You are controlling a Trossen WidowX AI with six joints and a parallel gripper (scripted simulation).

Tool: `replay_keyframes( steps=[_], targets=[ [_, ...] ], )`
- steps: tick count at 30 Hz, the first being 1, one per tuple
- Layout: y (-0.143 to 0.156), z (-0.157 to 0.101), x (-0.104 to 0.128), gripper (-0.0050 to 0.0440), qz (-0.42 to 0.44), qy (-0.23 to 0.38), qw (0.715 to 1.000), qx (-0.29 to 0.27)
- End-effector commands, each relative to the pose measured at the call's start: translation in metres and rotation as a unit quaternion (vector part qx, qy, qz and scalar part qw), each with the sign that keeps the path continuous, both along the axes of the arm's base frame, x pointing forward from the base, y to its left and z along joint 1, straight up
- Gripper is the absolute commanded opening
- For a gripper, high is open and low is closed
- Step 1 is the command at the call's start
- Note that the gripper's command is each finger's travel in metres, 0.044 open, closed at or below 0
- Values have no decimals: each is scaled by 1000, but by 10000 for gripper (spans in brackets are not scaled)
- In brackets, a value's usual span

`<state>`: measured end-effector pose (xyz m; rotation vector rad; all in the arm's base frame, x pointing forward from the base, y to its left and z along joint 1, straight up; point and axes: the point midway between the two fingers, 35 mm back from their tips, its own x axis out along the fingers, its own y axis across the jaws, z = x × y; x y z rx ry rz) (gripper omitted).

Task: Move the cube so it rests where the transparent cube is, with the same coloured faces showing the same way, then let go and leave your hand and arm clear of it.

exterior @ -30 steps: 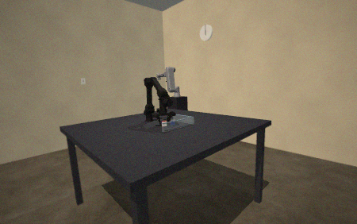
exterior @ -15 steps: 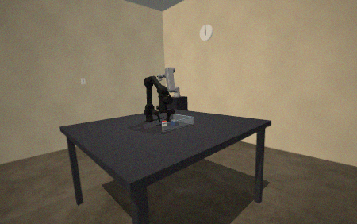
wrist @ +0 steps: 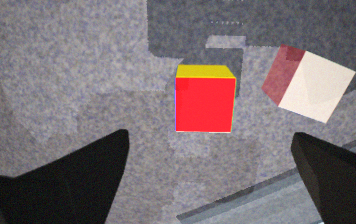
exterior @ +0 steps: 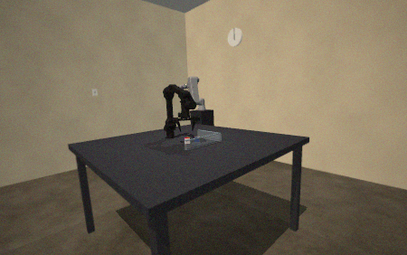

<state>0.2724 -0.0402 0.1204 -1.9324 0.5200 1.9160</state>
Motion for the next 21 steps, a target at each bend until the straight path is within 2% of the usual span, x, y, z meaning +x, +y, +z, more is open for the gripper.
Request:
replay_keyframes(
  steps=[1,3,10,20,21],
  targets=[
    [0,4,2,440,0,-9,1000,-1],
    [0,4,2,440,0,-9,1000,-1],
    [-1,5,2,280,-1,-10,1000,-1],
    [-1,5,2,280,-1,-10,1000,-1],
    [0,5,2,304,-5,-10,1000,-1]
  ],
)
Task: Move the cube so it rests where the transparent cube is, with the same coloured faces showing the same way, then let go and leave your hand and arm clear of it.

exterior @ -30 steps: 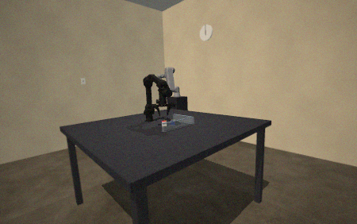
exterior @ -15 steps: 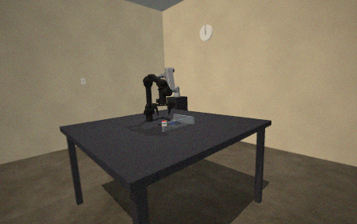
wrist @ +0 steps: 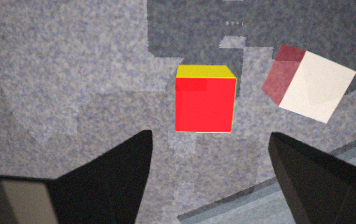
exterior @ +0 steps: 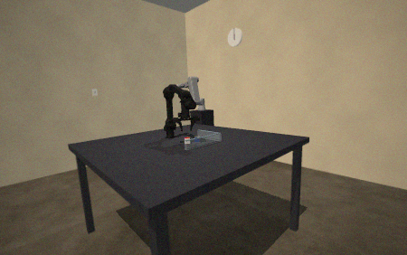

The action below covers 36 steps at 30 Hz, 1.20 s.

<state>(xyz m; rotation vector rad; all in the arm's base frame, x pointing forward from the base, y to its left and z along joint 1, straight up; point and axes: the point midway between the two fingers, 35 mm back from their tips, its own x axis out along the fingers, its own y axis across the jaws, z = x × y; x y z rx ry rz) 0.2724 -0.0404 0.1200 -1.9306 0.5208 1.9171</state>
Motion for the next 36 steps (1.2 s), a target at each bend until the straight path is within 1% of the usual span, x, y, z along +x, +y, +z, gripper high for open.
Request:
replay_keyframes(
  steps=[1,3,5,6,10,14,16,18,21,24,28,31,33,34,35,36],
  targets=[
    [0,6,2,328,-20,-11,1000,-1],
    [0,6,2,376,-78,-11,997,0],
    [0,5,2,424,-159,-11,987,1],
    [0,5,2,440,-187,-11,982,2],
    [0,5,2,440,-301,-11,954,4],
    [0,4,2,440,-411,-10,912,6],
    [0,4,2,440,-411,-10,912,6],
    [0,4,2,440,-491,-10,871,7],
    [0,4,3,440,-566,-10,824,8],
    [0,4,3,440,-636,-9,771,9],
    [0,3,3,440,-722,-8,692,10],
    [0,3,3,440,-780,-8,626,11],
    [0,3,3,440,-780,-8,626,11],
    [0,3,3,440,-810,-7,587,12],
    [0,3,3,440,-833,-7,554,12],
    [0,3,3,440,-848,-7,530,12]
  ],
)
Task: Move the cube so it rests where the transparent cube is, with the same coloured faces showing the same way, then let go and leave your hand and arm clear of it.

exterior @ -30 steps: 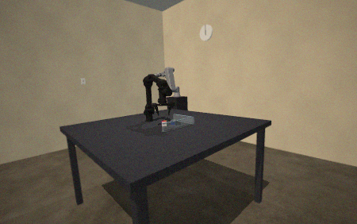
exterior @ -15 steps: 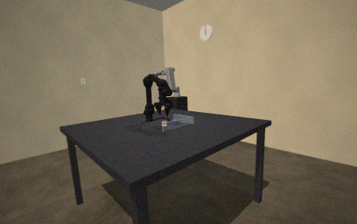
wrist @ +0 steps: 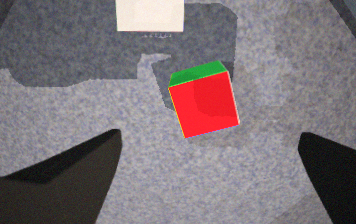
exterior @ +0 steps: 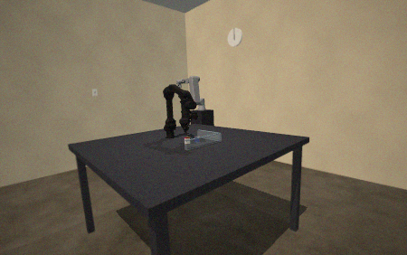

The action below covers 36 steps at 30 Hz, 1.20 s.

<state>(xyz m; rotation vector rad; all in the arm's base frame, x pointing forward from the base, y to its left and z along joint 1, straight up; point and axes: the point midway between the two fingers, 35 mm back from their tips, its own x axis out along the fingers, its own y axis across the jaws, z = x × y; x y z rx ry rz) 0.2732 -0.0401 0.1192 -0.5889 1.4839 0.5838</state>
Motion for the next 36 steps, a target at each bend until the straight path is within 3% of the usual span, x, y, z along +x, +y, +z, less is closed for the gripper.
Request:
replay_keyframes(
  steps=[1,7,12,14,20,36],
  targets=[
    [0,4,2,440,-111,-9,994,0],
    [0,3,2,440,-284,-8,959,3],
    [0,3,2,440,-420,-8,907,5],
    [0,3,2,440,-420,-8,907,5],
    [0,2,2,440,-587,-7,810,7],
    [0,-3,3,440,-595,-7,804,7]
  ],
)
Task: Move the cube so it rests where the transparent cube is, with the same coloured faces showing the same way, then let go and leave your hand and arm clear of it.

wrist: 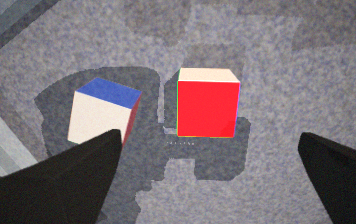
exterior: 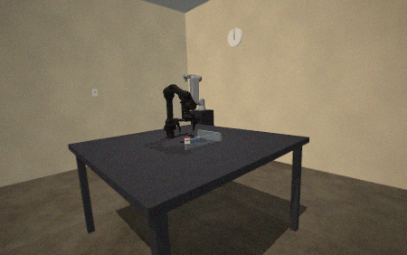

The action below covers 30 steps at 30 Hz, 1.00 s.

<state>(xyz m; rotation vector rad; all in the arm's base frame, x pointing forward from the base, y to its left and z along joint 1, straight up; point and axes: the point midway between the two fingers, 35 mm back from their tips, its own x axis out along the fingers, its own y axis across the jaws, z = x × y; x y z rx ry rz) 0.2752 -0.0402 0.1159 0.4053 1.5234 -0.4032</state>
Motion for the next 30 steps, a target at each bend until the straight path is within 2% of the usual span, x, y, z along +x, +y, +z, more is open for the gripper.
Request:
replay_keyframes(
  steps=[1,30],
  targets=[
    [0,-2,1,440,-4,-6,1000,-1],
    [0,-43,2,440,-4,-6,1000,-1]
  ],
)
